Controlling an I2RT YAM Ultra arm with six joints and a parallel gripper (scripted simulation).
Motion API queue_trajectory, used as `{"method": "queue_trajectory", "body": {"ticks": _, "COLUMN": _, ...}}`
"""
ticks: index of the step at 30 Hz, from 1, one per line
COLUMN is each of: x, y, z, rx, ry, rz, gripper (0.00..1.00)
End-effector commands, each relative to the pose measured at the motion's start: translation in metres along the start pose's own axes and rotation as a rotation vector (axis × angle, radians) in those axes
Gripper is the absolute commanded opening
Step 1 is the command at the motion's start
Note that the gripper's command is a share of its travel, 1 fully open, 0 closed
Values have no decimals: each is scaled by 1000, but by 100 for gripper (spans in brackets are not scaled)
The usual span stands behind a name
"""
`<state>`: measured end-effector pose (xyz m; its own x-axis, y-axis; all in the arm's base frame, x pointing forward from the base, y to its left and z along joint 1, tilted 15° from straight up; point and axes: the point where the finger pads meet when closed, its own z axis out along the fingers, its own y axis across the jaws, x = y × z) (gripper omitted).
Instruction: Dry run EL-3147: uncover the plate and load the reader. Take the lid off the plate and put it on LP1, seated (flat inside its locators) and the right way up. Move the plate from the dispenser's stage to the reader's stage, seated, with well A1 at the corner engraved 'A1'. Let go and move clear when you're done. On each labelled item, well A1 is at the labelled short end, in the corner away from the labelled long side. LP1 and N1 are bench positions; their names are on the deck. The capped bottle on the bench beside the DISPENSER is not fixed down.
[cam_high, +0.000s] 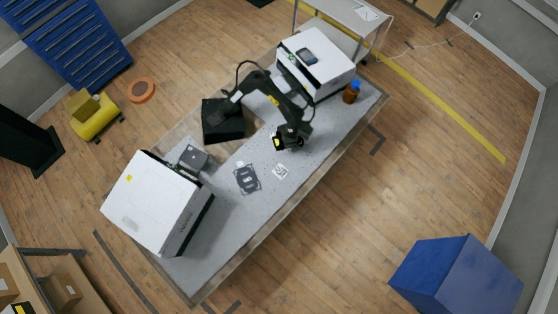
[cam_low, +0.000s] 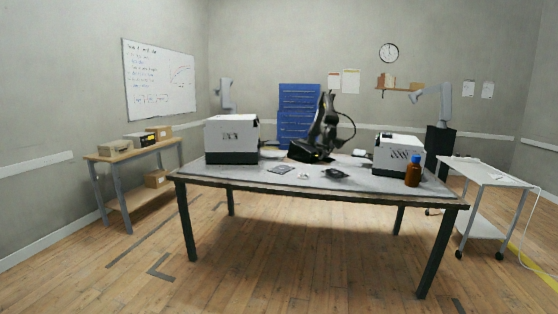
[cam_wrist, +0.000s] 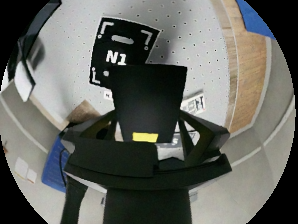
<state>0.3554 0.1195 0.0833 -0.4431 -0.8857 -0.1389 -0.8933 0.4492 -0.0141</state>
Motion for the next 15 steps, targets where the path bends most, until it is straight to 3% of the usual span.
{"method": "queue_trajectory", "body": {"ticks": 1, "x": 4, "y": -13, "z": -2, "rx": 6, "ry": -26, "rz": 62, "gripper": 85}}
{"method": "queue_trajectory", "body": {"ticks": 9, "x": 11, "y": -20, "z": -5, "rx": 6, "ry": -31, "rz": 132, "gripper": 85}}
{"method": "queue_trajectory", "body": {"ticks": 12, "x": 21, "y": -22, "z": 6, "rx": -14, "ry": -16, "rz": 169, "gripper": 85}}
{"method": "queue_trajectory", "body": {"ticks": 15, "x": 29, "y": -25, "z": 7, "rx": -20, "ry": -13, "rz": 205, "gripper": 85}}
